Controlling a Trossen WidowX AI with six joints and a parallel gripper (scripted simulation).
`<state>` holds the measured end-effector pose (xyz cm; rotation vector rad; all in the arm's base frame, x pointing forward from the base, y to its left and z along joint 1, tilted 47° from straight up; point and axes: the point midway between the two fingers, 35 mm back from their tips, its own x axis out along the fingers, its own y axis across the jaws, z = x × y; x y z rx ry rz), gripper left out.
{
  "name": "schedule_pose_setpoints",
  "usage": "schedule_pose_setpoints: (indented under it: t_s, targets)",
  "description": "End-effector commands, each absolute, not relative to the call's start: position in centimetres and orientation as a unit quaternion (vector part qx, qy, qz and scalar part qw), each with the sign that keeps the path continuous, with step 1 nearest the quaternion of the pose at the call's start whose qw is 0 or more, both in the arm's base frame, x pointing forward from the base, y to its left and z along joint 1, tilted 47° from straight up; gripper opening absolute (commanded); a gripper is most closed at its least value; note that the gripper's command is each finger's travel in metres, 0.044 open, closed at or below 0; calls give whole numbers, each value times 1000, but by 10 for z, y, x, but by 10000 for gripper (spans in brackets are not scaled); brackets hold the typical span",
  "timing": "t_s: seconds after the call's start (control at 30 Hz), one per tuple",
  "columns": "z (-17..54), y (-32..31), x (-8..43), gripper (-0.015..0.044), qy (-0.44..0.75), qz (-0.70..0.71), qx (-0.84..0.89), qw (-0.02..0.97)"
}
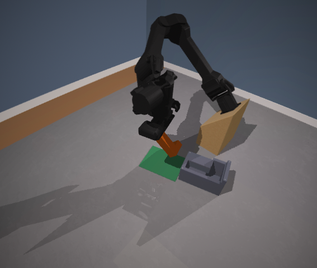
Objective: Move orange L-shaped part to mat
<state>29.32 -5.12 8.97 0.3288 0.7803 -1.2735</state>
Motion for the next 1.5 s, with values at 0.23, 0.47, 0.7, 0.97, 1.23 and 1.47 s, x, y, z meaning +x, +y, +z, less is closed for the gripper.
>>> schedule_pose_setpoints:
  t_s: [0.23,0.47,0.7,0.97,1.23,1.47]
  targets:
    - [78,-65,295,0,352,-577,146,722]
    - [70,-73,296,0,352,-577,146,723]
    - [63,-81,297,0,352,-577,146,723]
    - [54,-91,298,0,352,-577,146,723]
    - [50,-96,298,0,351,-577,146,723]
    - [50,-95,298,53,352,-577,147,722]
